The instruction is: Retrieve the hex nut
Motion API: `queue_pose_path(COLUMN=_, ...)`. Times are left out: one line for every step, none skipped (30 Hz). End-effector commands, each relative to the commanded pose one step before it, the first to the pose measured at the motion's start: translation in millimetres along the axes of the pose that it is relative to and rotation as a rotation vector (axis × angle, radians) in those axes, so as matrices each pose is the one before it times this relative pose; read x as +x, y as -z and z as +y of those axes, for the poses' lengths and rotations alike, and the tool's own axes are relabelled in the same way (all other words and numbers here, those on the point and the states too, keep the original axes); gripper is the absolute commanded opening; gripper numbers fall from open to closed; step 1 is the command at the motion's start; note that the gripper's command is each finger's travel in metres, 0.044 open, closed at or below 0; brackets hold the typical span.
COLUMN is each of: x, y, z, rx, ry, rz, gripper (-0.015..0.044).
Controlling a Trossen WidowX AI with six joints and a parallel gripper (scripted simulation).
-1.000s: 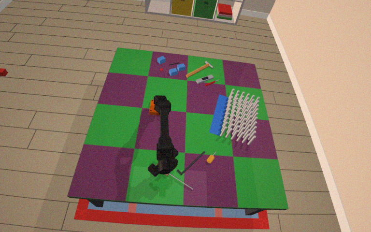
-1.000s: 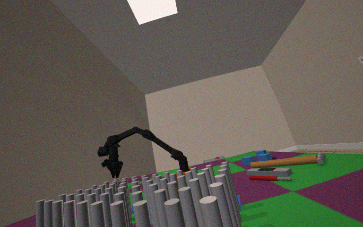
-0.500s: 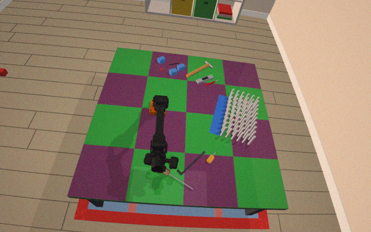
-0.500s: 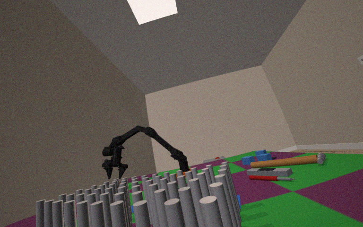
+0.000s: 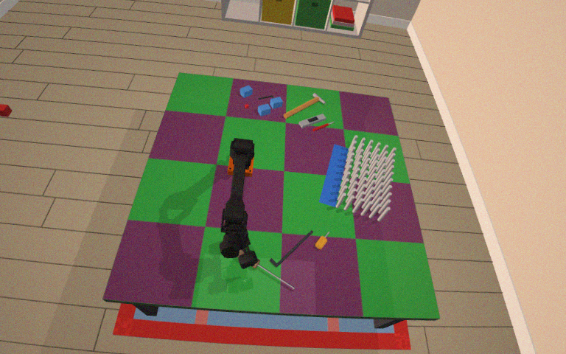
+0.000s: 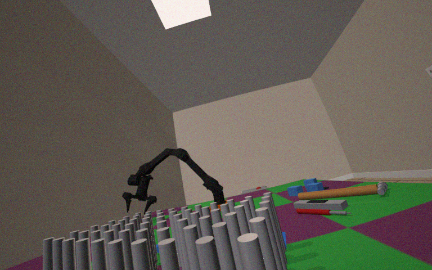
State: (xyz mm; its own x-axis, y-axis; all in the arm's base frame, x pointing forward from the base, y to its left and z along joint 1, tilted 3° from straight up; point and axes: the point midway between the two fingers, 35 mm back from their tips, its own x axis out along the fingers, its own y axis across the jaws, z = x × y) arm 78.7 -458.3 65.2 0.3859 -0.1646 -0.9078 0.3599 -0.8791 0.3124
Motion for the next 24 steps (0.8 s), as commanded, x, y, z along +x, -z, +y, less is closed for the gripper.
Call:
queue_pose_path(x=-9.62, y=1.70, z=-5.20, rx=0.8506, ry=-0.09373, rz=0.15129, gripper=0.0440)
queue_pose_path(x=-0.31, y=-0.16, z=-0.24, rx=0.0403, ry=-0.00076, rz=0.00693, gripper=0.0440)
queue_pose_path(x=-0.12, y=-0.07, z=-0.09, rx=0.0156, ry=-0.00022, rz=0.00269, gripper=0.0440)
queue_pose_path(x=-0.01, y=-0.01, z=-0.01, rx=0.0016, ry=-0.00002, rz=0.00028, gripper=0.0440)
queue_pose_path(x=0.00, y=0.00, z=0.00, rx=0.0000, ry=0.00000, rz=0.00000, gripper=0.0440)
queue_pose_path(x=0.00, y=0.00, z=0.00, rx=0.0000, ry=0.00000, rz=0.00000, gripper=0.0440)
queue_pose_path(x=0.00, y=0.00, z=0.00, rx=0.0000, ry=0.00000, rz=0.00000, gripper=0.0440)
queue_pose_path(x=0.00, y=0.00, z=0.00, rx=0.0000, ry=0.00000, rz=0.00000, gripper=0.0440)
queue_pose_path(x=0.00, y=0.00, z=0.00, rx=0.0000, ry=0.00000, rz=0.00000, gripper=0.0440)
queue_pose_path(x=0.00, y=0.00, z=0.00, rx=0.0000, ry=0.00000, rz=0.00000, gripper=0.0440)
queue_pose_path(x=0.00, y=0.00, z=0.00, rx=0.0000, ry=0.00000, rz=0.00000, gripper=0.0440)
queue_pose_path(x=0.00, y=0.00, z=0.00, rx=0.0000, ry=0.00000, rz=0.00000, gripper=0.0440)
queue_pose_path(x=0.00, y=0.00, z=0.00, rx=0.0000, ry=0.00000, rz=0.00000, gripper=0.0440)
queue_pose_path(x=0.00, y=0.00, z=0.00, rx=0.0000, ry=0.00000, rz=0.00000, gripper=0.0440)
queue_pose_path(x=0.00, y=0.00, z=0.00, rx=0.0000, ry=0.00000, rz=0.00000, gripper=0.0440)
queue_pose_path(x=0.00, y=0.00, z=0.00, rx=0.0000, ry=0.00000, rz=0.00000, gripper=0.0440)
queue_pose_path(x=0.00, y=0.00, z=0.00, rx=0.0000, ry=0.00000, rz=0.00000, gripper=0.0440)
queue_pose_path(x=0.00, y=0.00, z=0.00, rx=0.0000, ry=0.00000, rz=0.00000, gripper=0.0414)
queue_pose_path(x=0.00, y=0.00, z=0.00, rx=0.0000, ry=0.00000, rz=0.00000, gripper=0.0387)
queue_pose_path(x=0.00, y=0.00, z=0.00, rx=0.0000, ry=0.00000, rz=0.00000, gripper=0.0361)
queue_pose_path(x=0.00, y=0.00, z=0.00, rx=0.0000, ry=0.00000, rz=0.00000, gripper=0.0335)
queue_pose_path(x=0.00, y=0.00, z=0.00, rx=0.0000, ry=0.00000, rz=0.00000, gripper=0.0309)
queue_pose_path(x=0.00, y=0.00, z=0.00, rx=0.0000, ry=0.00000, rz=0.00000, gripper=0.0282)
queue_pose_path(x=0.00, y=0.00, z=0.00, rx=0.0000, ry=0.00000, rz=0.00000, gripper=0.0280)
